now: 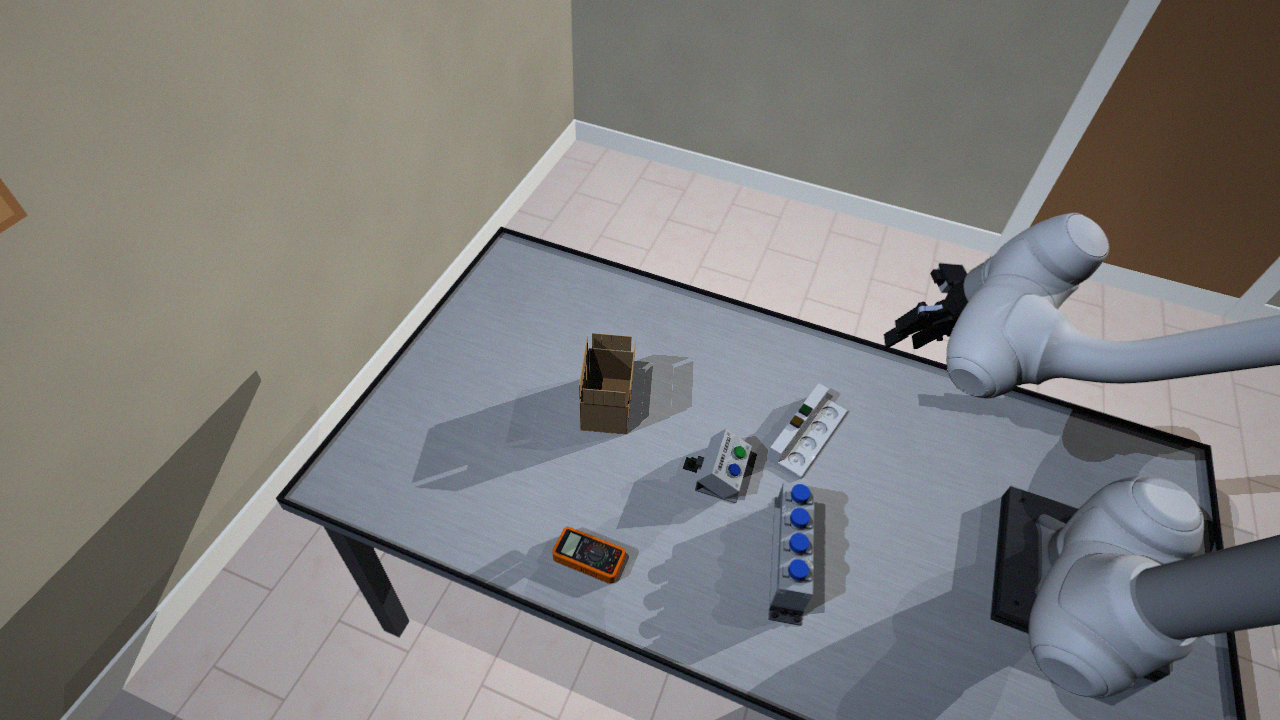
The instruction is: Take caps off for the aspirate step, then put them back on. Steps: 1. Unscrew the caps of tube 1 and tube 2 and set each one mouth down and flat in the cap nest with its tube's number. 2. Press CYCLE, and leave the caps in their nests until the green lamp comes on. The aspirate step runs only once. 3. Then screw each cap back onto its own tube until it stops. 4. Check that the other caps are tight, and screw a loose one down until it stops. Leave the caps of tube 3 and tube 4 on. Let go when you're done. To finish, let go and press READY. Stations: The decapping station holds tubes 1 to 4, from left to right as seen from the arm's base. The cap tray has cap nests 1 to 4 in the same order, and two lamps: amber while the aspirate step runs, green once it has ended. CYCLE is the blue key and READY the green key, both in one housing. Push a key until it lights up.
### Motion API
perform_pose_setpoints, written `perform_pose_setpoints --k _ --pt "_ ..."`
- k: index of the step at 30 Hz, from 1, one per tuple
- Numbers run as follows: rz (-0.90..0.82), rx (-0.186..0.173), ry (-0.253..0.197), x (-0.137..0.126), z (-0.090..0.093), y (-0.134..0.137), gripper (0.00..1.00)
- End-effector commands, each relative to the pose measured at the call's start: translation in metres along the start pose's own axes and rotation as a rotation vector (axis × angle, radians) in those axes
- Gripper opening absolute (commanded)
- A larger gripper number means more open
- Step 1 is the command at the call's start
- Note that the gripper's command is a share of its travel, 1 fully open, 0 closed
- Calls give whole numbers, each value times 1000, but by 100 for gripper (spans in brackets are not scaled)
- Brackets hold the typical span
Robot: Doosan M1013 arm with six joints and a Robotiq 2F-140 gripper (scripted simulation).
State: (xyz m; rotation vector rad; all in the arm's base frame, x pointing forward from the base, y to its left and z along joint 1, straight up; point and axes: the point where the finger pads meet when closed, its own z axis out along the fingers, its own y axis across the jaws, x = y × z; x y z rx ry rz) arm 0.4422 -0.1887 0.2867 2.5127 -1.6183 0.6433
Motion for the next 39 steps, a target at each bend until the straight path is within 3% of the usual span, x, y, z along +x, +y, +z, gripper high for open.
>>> perform_pose_setpoints --k 1,16,39 --pt "0 1 0 0 0 0 41" --pt "-16 4 -1 -6 3 -5 41" --pt "-707 21 -110 -38 30 -45 41"
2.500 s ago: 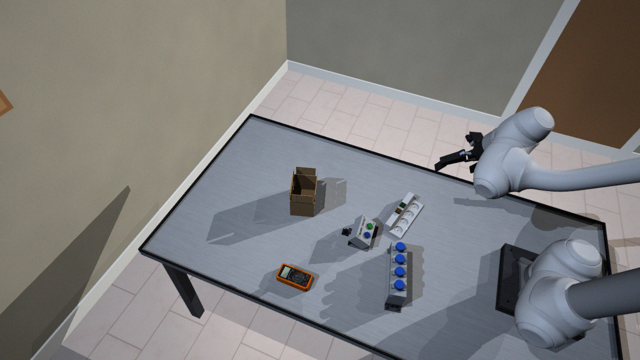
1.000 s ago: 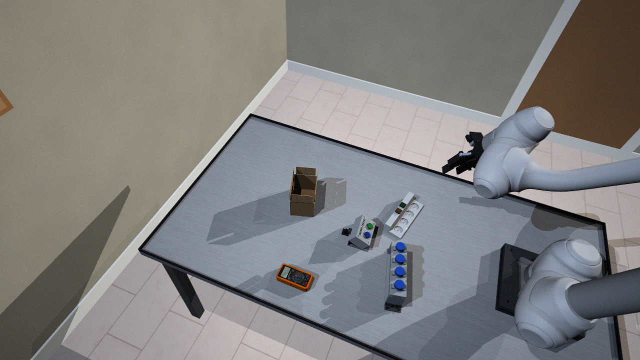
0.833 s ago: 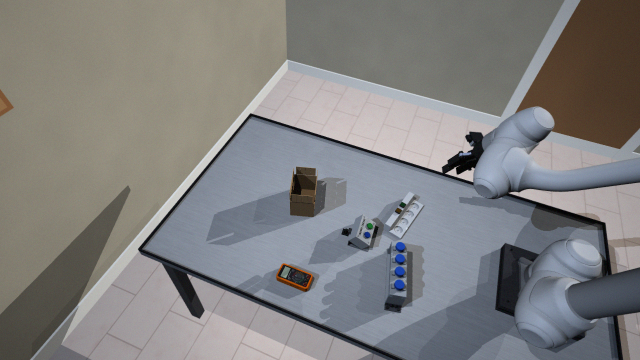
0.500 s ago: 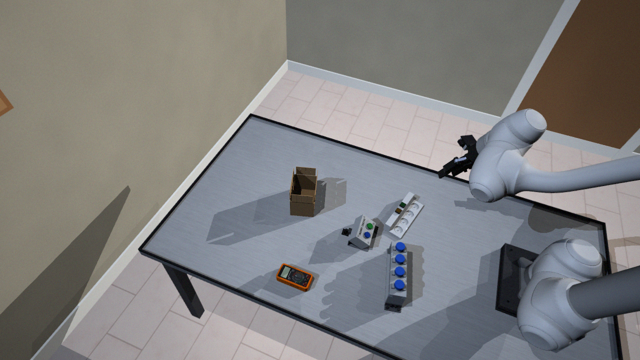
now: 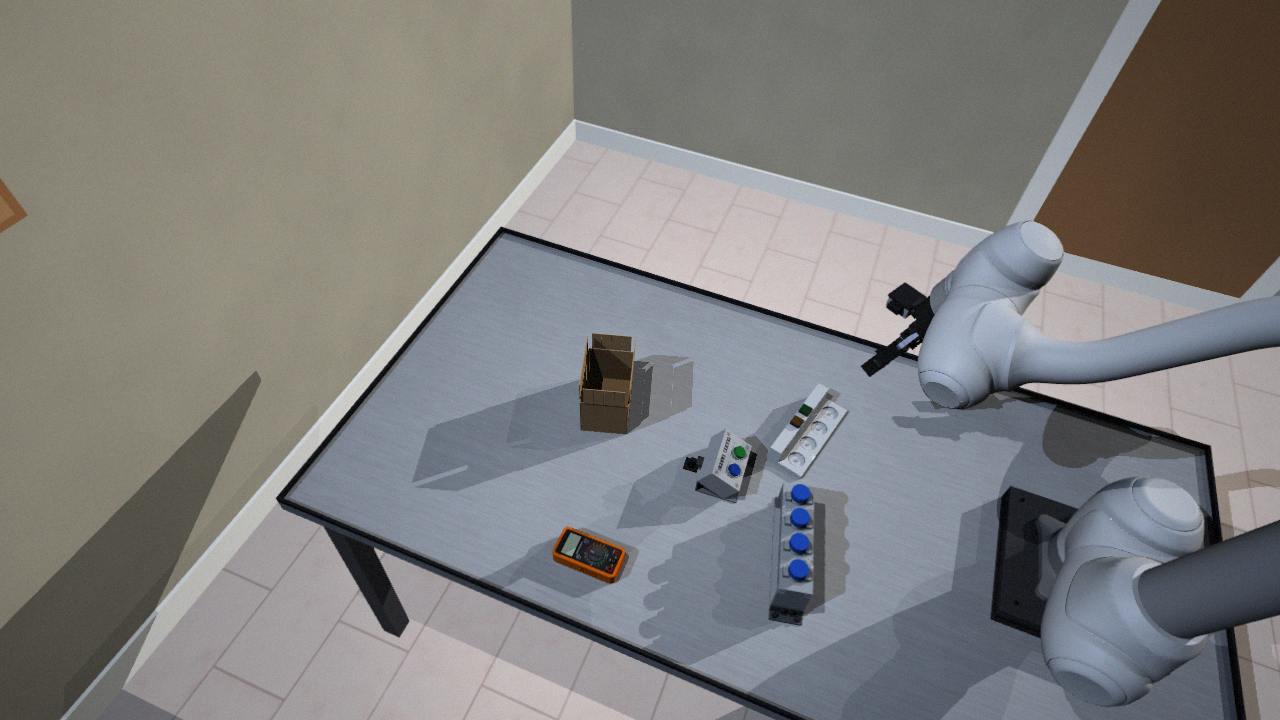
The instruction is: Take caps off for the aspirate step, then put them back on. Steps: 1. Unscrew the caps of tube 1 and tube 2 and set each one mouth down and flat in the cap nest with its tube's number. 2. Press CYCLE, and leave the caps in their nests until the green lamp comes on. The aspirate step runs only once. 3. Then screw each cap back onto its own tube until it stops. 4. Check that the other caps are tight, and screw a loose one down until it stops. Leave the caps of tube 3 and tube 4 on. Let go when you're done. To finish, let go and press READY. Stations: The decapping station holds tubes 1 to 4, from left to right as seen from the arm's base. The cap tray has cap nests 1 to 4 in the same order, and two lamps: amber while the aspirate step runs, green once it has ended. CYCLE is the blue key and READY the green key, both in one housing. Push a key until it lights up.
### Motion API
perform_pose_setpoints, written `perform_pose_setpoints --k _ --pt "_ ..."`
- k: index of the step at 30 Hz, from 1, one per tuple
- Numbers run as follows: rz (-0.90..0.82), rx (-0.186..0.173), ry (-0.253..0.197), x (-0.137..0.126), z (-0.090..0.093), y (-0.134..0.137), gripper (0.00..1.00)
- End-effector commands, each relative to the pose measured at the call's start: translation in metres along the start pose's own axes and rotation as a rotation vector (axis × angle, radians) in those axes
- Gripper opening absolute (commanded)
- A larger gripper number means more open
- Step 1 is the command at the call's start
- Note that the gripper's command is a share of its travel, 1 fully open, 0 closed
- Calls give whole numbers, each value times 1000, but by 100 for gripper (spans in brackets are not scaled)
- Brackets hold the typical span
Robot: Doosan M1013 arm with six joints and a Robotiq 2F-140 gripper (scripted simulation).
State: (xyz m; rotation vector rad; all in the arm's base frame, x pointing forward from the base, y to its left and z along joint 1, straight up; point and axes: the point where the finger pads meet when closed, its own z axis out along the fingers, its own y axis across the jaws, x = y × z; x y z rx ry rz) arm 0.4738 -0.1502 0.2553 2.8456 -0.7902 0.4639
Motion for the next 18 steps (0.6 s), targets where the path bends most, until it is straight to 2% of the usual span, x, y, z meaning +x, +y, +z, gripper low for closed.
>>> perform_pose_setpoints --k 1,18 --pt "-141 17 -22 -1 5 -11 41" --pt "-635 67 -81 -9 27 -50 41"
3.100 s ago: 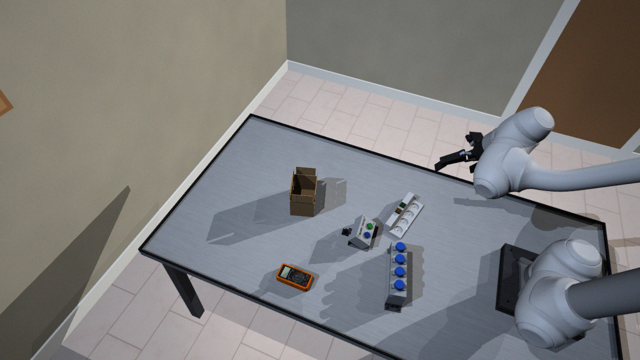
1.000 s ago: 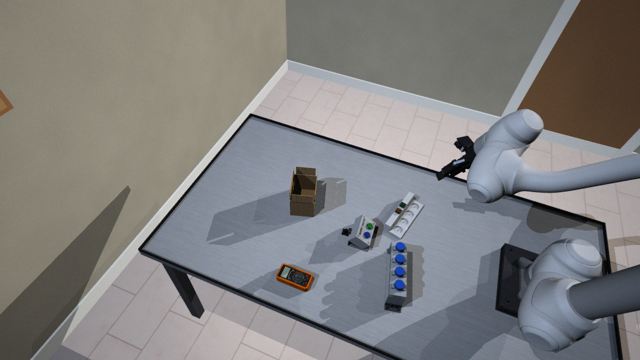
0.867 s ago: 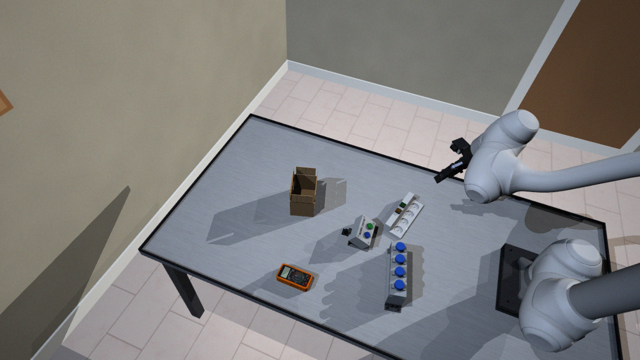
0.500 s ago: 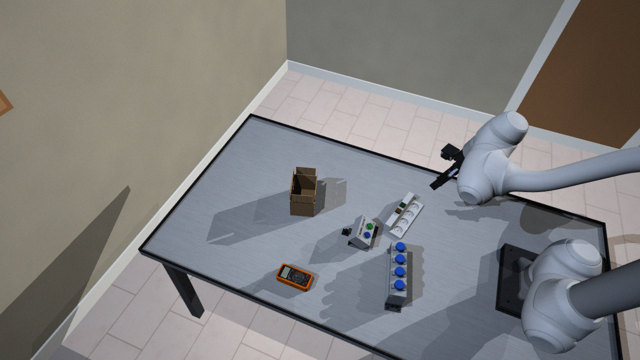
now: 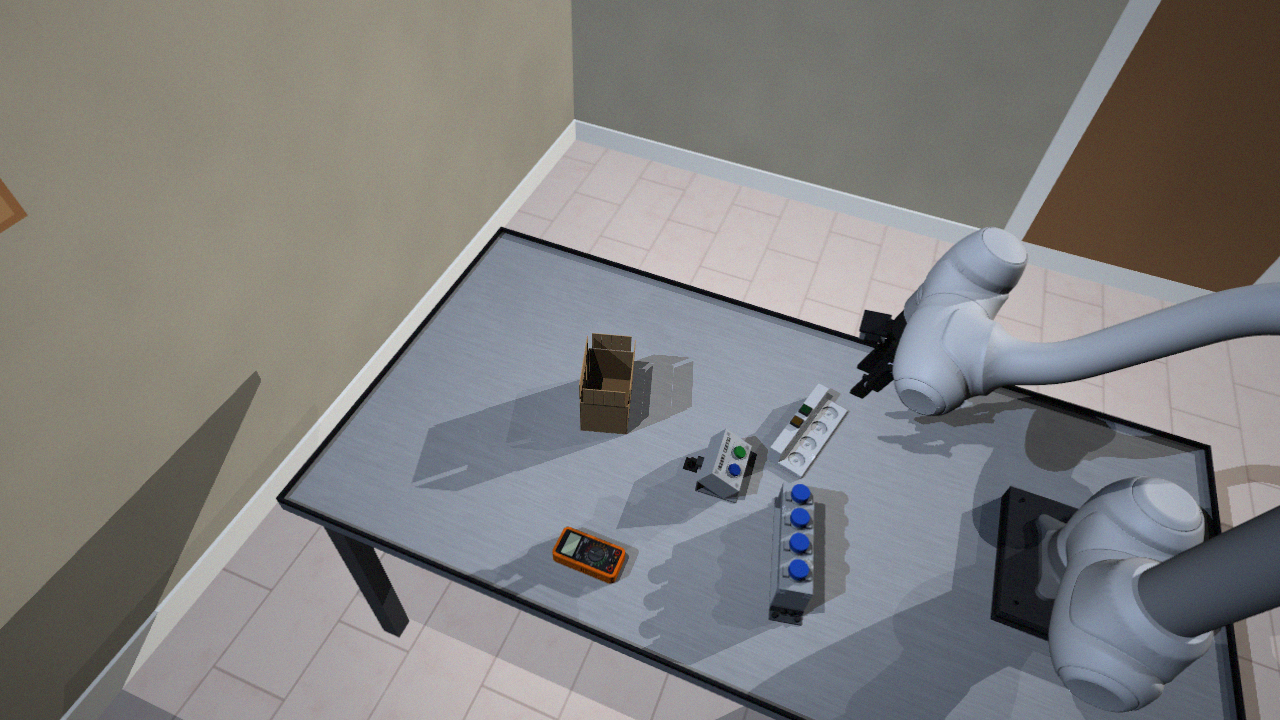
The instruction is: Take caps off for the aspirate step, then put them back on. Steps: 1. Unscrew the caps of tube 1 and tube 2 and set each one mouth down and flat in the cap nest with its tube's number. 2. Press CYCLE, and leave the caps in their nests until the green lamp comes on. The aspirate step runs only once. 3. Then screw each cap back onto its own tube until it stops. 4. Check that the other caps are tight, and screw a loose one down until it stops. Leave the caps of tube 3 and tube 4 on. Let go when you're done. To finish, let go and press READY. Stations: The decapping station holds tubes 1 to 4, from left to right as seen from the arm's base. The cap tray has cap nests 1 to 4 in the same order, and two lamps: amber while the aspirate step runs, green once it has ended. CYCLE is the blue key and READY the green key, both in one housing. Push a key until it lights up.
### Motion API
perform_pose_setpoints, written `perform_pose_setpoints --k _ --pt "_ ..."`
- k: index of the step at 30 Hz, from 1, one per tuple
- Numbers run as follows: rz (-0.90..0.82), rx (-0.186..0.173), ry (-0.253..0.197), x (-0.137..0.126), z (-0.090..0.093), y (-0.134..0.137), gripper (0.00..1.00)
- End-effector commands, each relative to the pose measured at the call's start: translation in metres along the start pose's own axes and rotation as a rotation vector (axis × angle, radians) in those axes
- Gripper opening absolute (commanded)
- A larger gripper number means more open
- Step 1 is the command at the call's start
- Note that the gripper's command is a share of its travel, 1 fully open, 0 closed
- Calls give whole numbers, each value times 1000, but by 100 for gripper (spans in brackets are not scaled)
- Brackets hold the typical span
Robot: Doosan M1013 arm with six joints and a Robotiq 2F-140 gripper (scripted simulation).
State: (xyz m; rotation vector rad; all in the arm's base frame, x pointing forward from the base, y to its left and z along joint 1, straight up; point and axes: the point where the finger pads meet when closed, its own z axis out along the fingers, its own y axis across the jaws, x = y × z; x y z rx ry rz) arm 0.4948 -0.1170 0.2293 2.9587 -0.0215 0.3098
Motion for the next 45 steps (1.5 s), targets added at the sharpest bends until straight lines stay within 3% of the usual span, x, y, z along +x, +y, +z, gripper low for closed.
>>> perform_pose_setpoints --k 1,23,45 --pt "-144 24 -13 3 5 -8 41" --pt "-801 120 -50 17 34 -59 41" --pt "-1389 230 -40 24 61 -111 41"
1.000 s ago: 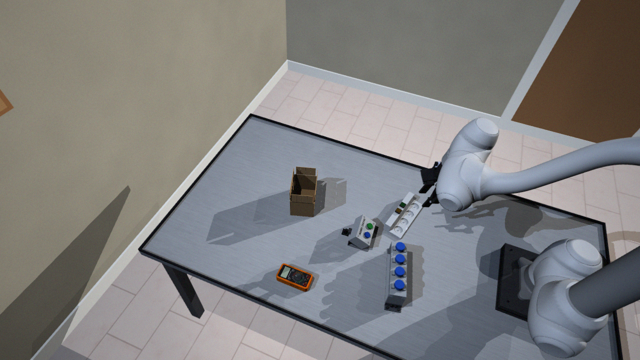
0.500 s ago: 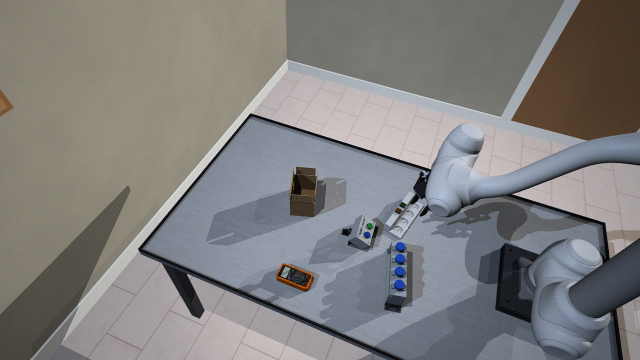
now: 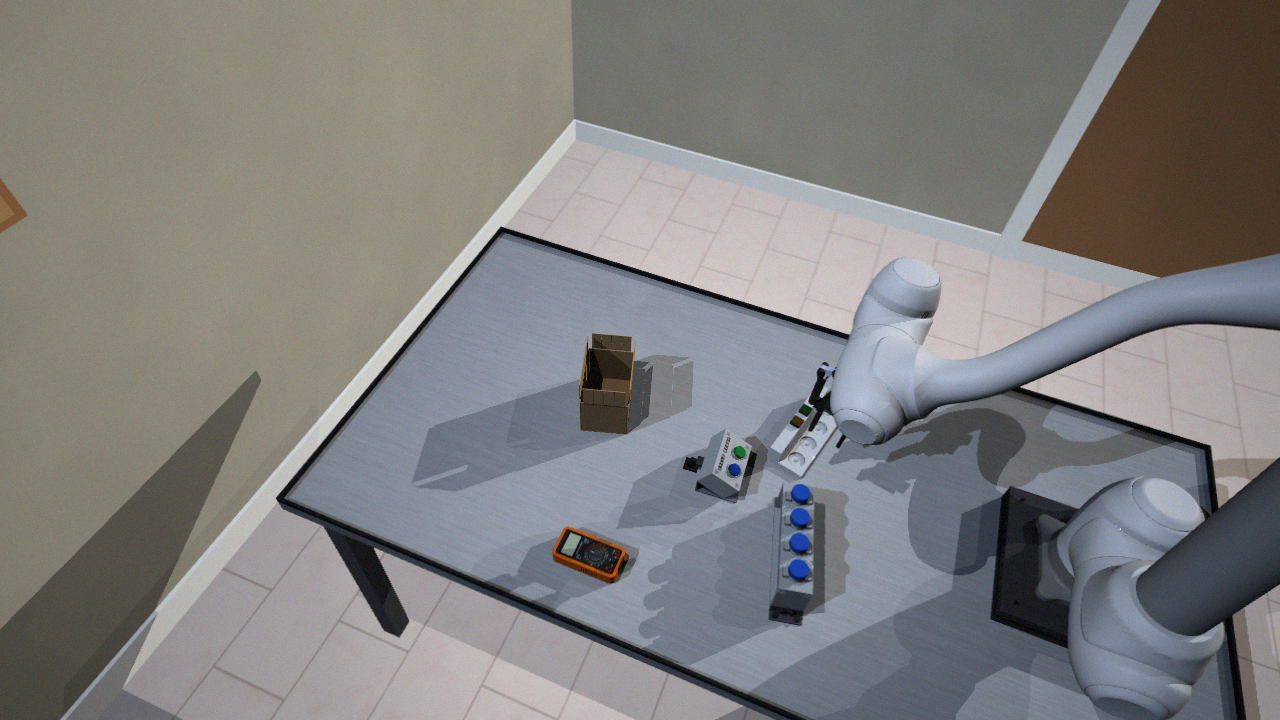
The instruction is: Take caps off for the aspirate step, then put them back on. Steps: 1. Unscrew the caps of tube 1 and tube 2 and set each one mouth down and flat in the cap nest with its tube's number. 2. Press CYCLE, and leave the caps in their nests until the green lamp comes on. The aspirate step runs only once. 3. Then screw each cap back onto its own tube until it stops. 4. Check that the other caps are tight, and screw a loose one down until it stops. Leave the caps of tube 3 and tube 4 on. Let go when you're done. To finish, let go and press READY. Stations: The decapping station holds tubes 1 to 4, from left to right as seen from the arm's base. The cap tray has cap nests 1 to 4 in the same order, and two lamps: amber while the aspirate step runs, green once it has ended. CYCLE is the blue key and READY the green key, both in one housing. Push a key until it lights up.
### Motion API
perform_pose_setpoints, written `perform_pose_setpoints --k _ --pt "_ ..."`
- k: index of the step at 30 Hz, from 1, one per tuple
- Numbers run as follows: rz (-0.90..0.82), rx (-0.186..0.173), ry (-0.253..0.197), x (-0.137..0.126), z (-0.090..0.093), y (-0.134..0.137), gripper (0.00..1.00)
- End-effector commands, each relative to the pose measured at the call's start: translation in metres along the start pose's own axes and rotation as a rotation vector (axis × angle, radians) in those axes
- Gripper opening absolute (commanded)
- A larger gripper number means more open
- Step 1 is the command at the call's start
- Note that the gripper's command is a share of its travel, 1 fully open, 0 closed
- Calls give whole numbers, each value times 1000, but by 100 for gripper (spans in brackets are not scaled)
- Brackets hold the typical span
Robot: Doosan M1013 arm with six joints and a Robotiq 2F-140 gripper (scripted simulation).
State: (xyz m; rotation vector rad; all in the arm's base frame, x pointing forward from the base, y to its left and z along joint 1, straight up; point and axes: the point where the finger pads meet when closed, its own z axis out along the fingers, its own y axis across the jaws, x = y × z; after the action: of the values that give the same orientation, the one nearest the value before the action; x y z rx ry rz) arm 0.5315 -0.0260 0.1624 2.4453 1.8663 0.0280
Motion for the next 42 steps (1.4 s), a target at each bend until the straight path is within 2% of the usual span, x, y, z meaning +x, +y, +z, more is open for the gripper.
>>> perform_pose_setpoints --k 1,8,9,13,25,29,32,34,42 --pt "-110 17 13 11 7 0 41" --pt "-341 47 29 26 16 -2 41" --pt "-357 49 30 33 21 -2 41" --pt "-423 57 36 33 21 -3 41" --pt "-443 60 38 33 21 -3 41" --pt "-134 64 28 64 20 -14 41" --pt "-100 65 27 67 19 -15 41" --pt "80 67 21 83 19 -20 41" --pt "80 67 21 140 16 -41 41"
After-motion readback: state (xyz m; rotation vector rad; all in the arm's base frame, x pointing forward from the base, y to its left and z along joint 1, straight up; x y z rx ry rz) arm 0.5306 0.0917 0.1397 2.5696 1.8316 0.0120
